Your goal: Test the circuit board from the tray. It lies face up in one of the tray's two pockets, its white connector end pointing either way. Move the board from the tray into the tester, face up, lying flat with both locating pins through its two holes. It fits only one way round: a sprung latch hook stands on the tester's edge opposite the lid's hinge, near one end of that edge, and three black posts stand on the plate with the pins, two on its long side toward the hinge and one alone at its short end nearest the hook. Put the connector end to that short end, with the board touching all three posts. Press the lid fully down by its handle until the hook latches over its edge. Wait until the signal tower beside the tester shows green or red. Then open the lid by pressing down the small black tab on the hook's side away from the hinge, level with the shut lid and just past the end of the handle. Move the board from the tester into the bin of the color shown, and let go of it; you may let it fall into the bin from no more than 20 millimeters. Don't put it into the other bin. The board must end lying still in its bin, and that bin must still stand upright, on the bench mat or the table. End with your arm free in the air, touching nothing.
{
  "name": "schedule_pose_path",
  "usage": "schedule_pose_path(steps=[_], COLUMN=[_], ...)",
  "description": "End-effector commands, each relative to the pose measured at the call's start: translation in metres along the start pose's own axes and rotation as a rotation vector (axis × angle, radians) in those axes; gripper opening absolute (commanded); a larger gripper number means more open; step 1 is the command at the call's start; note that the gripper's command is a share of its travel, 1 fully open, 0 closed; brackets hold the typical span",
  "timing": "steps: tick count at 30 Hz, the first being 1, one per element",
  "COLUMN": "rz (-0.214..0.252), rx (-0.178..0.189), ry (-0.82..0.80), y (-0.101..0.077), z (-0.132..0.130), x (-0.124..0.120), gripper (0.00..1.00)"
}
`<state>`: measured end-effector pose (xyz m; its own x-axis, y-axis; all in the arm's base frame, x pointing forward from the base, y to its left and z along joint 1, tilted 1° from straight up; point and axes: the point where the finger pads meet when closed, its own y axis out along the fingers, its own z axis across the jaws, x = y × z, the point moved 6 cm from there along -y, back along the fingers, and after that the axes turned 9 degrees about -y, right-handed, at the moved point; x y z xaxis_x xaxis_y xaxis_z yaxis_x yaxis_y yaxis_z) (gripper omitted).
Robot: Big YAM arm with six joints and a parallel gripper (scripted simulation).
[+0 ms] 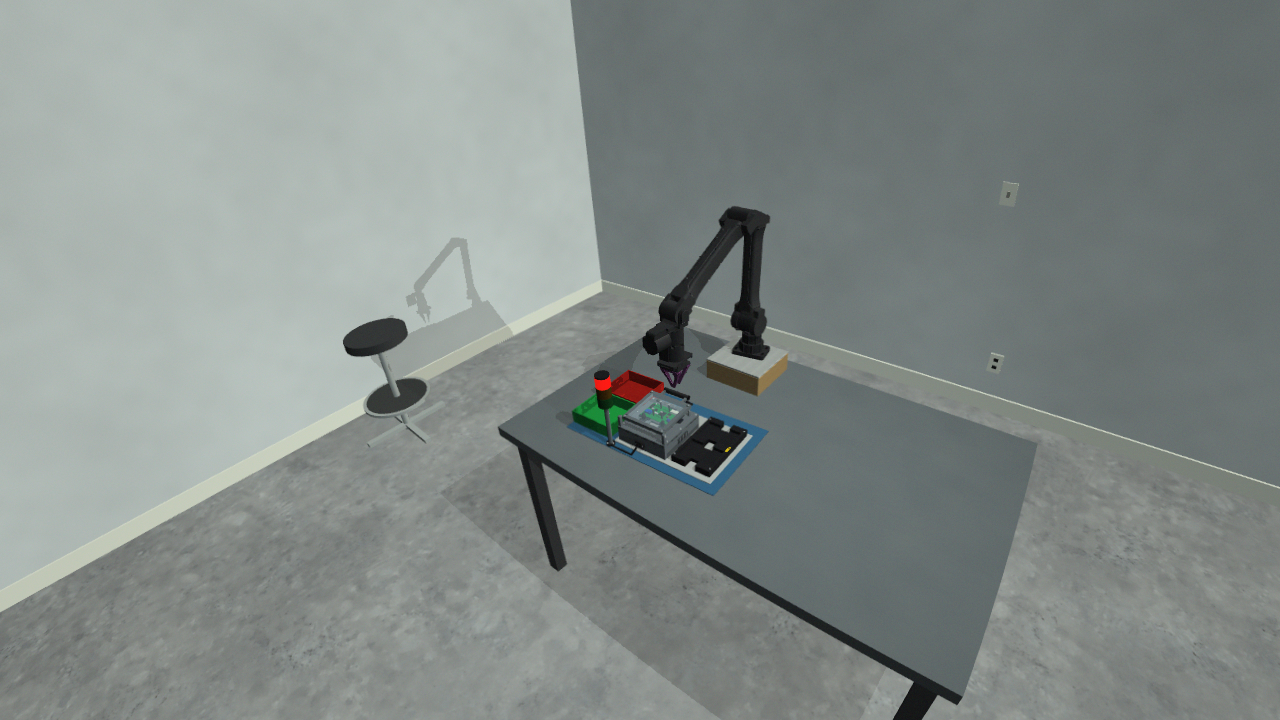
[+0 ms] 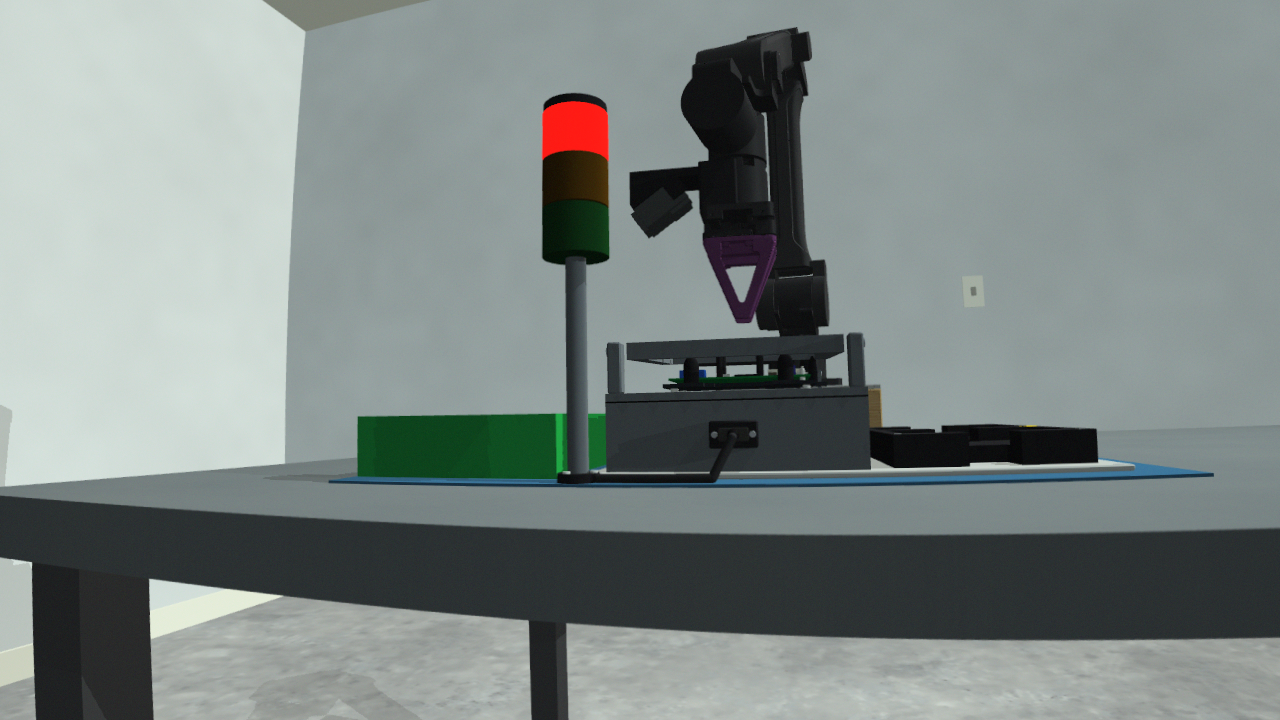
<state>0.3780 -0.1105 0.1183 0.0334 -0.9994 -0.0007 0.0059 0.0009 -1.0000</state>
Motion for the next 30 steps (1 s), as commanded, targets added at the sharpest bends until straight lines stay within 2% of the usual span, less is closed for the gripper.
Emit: schedule_pose_path(steps=[1,11,13,14,30], rz=[0.001,0.001,0.001,-0.006,-0.005], rx=[-0.011,-0.011,-0.011,0.011,0.005], ry=[-0.010,-0.008,-0.008,-0.008,-0.008], y=[0.012,0.026,0.026,0.020,0.020], z=[0.001,-0.001,-0.001,0.008,0.007], x=[0.002,0.002,0.002,0.005,0.005], gripper=[0.26,0.26,0.26,0.26,0.26])
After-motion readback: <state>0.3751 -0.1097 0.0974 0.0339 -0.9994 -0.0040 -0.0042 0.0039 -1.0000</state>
